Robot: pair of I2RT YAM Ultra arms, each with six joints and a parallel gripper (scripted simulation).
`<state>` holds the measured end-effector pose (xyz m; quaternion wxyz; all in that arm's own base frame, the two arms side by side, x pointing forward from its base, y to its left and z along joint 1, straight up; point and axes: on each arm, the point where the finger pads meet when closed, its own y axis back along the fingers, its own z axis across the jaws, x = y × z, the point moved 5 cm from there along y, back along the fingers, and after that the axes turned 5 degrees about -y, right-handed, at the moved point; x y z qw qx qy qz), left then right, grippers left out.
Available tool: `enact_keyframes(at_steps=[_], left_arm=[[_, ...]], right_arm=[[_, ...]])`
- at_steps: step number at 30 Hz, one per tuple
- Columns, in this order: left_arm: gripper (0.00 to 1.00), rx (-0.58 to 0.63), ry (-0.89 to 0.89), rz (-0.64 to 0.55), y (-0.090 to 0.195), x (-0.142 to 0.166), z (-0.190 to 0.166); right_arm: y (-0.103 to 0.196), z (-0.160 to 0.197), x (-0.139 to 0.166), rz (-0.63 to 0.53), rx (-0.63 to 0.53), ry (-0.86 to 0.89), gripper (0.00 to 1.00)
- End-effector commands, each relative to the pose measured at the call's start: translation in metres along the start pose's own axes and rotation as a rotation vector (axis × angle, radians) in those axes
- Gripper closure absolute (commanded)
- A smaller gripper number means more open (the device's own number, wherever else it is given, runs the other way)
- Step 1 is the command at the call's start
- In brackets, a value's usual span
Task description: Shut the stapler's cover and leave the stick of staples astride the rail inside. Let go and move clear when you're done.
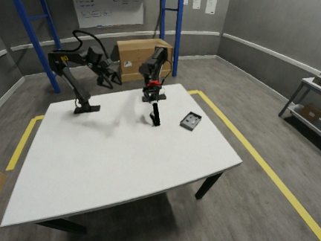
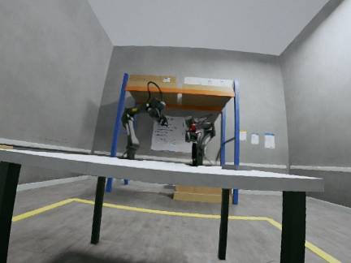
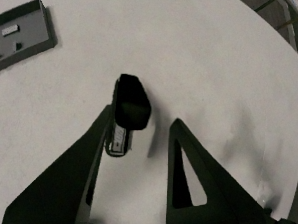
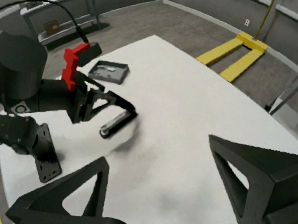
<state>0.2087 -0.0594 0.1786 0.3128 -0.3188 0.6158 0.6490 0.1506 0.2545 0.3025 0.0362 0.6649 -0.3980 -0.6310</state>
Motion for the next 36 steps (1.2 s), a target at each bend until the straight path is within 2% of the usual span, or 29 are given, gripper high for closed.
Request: enact_keyframes(at_steps=[1, 4, 9, 11, 19, 25, 32, 36], left_arm=[[0.50, 0.006, -0.033, 0.114, 0.007, -0.013, 0.003], [0.50, 0.004, -0.056, 0.278, 0.007, -0.023, 0.005], [0.50, 0.008, -0.046, 0.457, 0.002, -0.042, 0.008], [0.50, 0.008, -0.046, 0.457, 0.002, -0.042, 0.008], [0.50, 0.045, 0.013, 0.737, -0.008, -0.064, 0.015], [0.50, 0.041, 0.046, 0.884, -0.013, -0.069, 0.017], [0.50, 0.049, 0.023, 0.938, -0.017, -0.069, 0.009], [0.50, 0.047, 0.019, 0.911, -0.019, -0.073, 0.008]], right_arm=[[0.037, 0.011, -0.002, -0.030, -0.040, 0.034, 0.00], [0.060, 0.021, 0.000, -0.052, -0.075, 0.058, 0.00], [0.081, 0.028, 0.001, -0.089, -0.110, 0.074, 0.00], [0.081, 0.028, 0.001, -0.089, -0.110, 0.074, 0.00], [0.089, 0.030, -0.001, -0.114, -0.123, 0.079, 0.00], [0.089, 0.030, -0.002, -0.121, -0.122, 0.078, 0.00], [0.089, 0.030, -0.002, -0.121, -0.122, 0.078, 0.00], [0.084, 0.031, 0.000, -0.108, -0.127, 0.083, 0.00]])
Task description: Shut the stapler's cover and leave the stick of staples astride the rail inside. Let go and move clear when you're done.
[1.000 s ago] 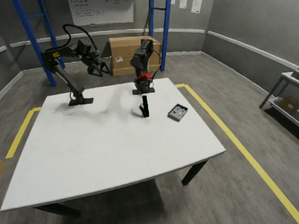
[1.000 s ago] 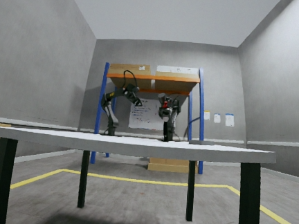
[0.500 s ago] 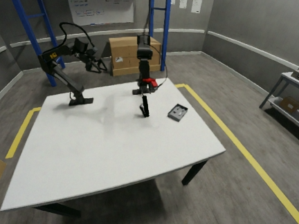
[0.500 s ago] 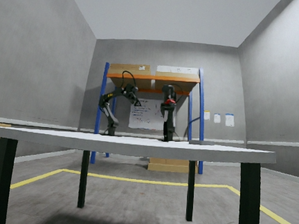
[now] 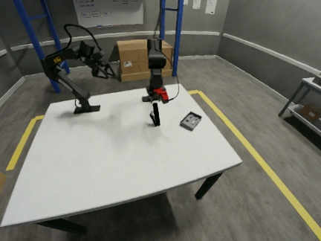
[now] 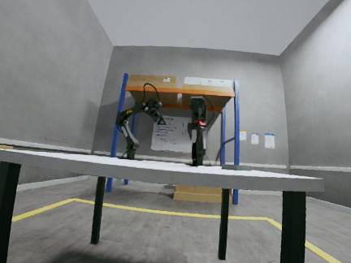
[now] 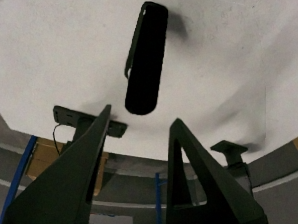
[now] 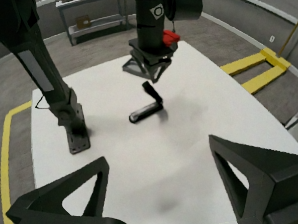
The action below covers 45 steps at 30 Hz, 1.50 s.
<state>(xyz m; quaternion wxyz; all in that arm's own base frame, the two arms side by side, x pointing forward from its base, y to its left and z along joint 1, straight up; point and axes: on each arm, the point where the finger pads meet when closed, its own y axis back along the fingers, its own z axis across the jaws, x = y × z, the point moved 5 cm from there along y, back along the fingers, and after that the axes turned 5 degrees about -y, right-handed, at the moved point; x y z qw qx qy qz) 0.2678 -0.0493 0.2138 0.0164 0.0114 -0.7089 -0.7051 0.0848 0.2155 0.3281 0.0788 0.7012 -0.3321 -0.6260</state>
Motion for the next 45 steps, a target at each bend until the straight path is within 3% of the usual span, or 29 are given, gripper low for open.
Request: enact_keyframes(at_steps=[1, 45], left_arm=[[0.50, 0.005, -0.012, -0.022, 0.012, 0.000, -0.002], [0.50, -0.011, -0.015, -0.015, -0.050, 0.002, 0.000]], right_arm=[[0.011, -0.002, -0.009, -0.045, 0.009, -0.004, 0.00], [0.011, -0.002, -0.009, -0.045, 0.009, -0.004, 0.00]])
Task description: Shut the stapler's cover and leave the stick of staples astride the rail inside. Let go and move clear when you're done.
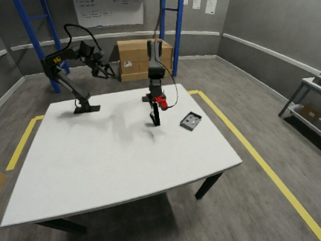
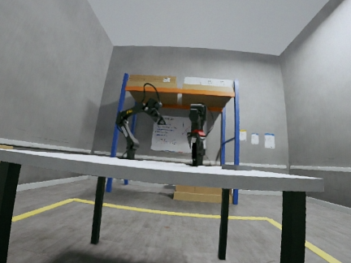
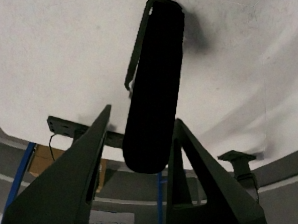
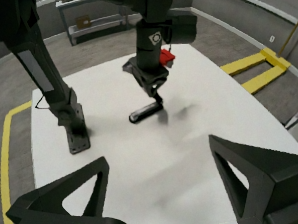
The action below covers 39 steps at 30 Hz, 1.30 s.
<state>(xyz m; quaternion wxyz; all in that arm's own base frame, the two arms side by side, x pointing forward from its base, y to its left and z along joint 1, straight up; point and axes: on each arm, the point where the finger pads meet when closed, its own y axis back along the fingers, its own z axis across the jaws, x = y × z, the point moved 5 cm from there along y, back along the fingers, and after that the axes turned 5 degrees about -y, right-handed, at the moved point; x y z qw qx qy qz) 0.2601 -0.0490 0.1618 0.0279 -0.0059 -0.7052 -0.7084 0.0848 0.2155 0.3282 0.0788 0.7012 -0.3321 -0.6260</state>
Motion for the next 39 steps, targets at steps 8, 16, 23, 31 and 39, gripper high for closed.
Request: enact_keyframes(at_steps=[8, 16, 23, 31, 39], left_arm=[[0.50, 0.002, -0.007, -0.067, 0.000, -0.008, -0.002], [0.58, 0.002, -0.007, -0.067, 0.000, -0.008, -0.002], [0.67, 0.002, -0.007, -0.068, 0.000, -0.005, -0.001], [0.87, 0.002, -0.008, -0.065, -0.001, -0.003, -0.001], [1.00, -0.001, -0.001, -0.112, -0.003, 0.002, -0.002]], right_arm=[[0.011, -0.002, -0.009, -0.045, 0.009, -0.004, 0.00], [0.011, -0.002, -0.009, -0.045, 0.009, -0.004, 0.00], [0.011, -0.002, -0.009, -0.045, 0.009, -0.004, 0.00], [0.011, -0.002, -0.009, -0.045, 0.009, -0.004, 0.00], [0.011, -0.002, -0.009, -0.045, 0.009, -0.004, 0.00]])
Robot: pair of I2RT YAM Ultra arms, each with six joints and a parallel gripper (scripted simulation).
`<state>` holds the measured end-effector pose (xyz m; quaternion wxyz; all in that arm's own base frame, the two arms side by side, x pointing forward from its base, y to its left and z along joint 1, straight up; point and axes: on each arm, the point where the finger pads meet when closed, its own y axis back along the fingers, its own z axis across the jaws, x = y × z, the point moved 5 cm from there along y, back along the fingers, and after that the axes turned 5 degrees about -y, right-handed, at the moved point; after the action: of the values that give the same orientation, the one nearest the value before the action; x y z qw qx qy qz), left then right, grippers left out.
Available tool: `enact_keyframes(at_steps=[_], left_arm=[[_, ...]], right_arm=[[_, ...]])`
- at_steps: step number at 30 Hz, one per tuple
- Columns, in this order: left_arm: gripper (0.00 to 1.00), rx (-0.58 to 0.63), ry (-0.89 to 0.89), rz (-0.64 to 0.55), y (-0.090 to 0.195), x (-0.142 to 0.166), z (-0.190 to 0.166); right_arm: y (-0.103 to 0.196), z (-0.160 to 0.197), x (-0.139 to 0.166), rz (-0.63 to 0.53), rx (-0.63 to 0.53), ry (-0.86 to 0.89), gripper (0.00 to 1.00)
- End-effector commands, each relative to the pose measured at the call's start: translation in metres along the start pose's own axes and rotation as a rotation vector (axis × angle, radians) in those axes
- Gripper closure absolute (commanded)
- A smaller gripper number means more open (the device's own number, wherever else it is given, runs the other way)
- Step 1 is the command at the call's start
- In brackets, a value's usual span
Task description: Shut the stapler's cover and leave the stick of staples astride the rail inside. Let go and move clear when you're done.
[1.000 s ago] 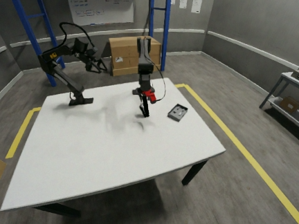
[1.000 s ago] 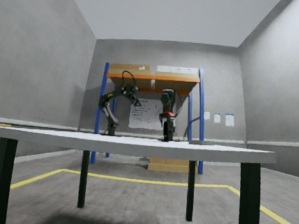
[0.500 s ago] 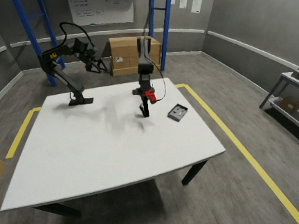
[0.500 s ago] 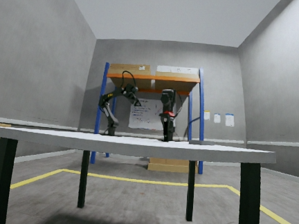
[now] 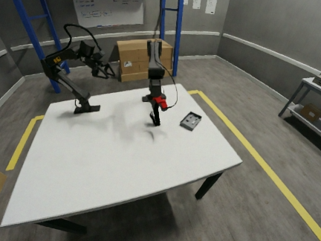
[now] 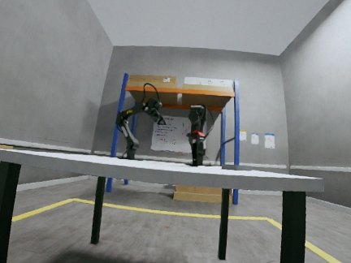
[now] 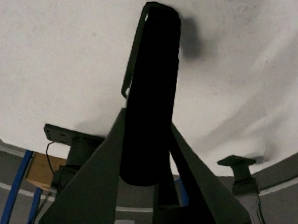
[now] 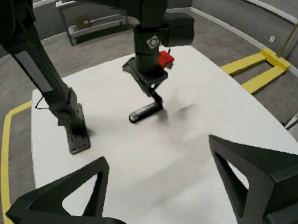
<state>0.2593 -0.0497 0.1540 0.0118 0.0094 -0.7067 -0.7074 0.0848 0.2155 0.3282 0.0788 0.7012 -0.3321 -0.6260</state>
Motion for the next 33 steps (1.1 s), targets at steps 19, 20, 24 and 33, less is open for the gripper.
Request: enact_keyframes(at_steps=[19, 20, 24, 33], left_arm=[[1.00, -0.021, 0.004, -0.292, -0.011, 0.027, -0.003], [1.00, -0.022, 0.004, -0.306, -0.012, 0.028, -0.003], [1.00, -0.026, 0.005, -0.358, -0.016, 0.033, -0.004], [1.00, -0.032, 0.007, -0.451, -0.024, 0.042, -0.005]], right_arm=[[0.011, -0.002, -0.009, -0.045, 0.009, -0.004, 0.00], [0.011, -0.002, -0.009, -0.045, 0.009, -0.004, 0.00], [0.011, -0.002, -0.009, -0.045, 0.009, -0.004, 0.00], [0.011, -0.002, -0.009, -0.045, 0.009, -0.004, 0.00]])
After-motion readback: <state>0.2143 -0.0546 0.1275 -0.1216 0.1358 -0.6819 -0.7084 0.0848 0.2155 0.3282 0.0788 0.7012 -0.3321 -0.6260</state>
